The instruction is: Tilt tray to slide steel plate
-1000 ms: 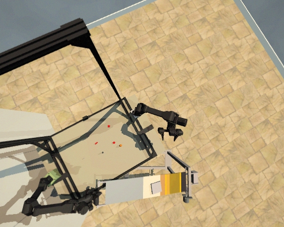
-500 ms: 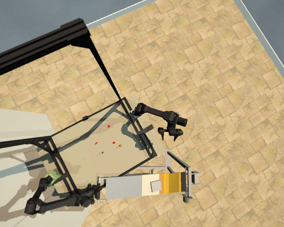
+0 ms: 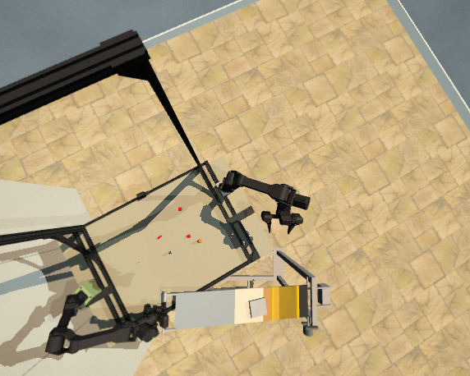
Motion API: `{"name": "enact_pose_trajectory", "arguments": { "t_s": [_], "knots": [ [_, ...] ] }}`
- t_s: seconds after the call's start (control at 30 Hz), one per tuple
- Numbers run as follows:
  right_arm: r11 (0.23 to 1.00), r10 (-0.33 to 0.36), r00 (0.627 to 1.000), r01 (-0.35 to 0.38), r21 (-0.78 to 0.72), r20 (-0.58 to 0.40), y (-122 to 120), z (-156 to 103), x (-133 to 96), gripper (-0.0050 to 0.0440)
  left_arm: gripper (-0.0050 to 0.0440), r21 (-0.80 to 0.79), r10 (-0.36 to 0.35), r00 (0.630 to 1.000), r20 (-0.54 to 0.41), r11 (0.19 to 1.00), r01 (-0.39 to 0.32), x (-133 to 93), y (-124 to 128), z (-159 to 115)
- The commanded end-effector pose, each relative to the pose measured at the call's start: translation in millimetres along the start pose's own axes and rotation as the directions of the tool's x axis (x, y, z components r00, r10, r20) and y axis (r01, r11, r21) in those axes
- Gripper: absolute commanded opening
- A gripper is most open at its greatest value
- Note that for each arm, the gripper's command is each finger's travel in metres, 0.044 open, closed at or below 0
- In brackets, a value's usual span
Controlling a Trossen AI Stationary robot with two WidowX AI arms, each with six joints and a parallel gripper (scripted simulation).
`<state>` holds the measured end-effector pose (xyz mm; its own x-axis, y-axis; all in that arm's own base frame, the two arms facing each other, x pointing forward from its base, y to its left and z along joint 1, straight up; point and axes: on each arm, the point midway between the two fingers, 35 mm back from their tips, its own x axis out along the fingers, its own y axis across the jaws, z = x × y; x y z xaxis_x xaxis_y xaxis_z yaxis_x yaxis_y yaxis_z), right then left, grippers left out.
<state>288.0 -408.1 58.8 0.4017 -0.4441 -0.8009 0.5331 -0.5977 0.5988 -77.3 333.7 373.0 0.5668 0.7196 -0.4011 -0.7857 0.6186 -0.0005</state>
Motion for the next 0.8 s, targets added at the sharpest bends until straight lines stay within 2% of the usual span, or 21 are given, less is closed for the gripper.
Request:
{"name": "enact_pose_trajectory", "arguments": {
  "t_s": [0.0,0.53,0.77],
  "knots": [
    [0.997,0.077,0.997,-0.077,-0.002,0.003,30,1,-24,0.0000,0.0440,0.001,-0.002,1.000,0.003,1.000,0.002,0,-1,1],
    [0.993,0.120,0.993,-0.120,-0.002,0.002,60,1,-50,0.0000,0.0440,0.001,-0.002,1.000,0.003,1.000,0.002,0,-1,1],
    [0.990,0.139,0.990,-0.139,-0.002,0.002,63,1,-53,0.0000,0.0440,0.001,-0.002,1.000,0.003,1.000,0.002,0,-1,1]
  ]
}}
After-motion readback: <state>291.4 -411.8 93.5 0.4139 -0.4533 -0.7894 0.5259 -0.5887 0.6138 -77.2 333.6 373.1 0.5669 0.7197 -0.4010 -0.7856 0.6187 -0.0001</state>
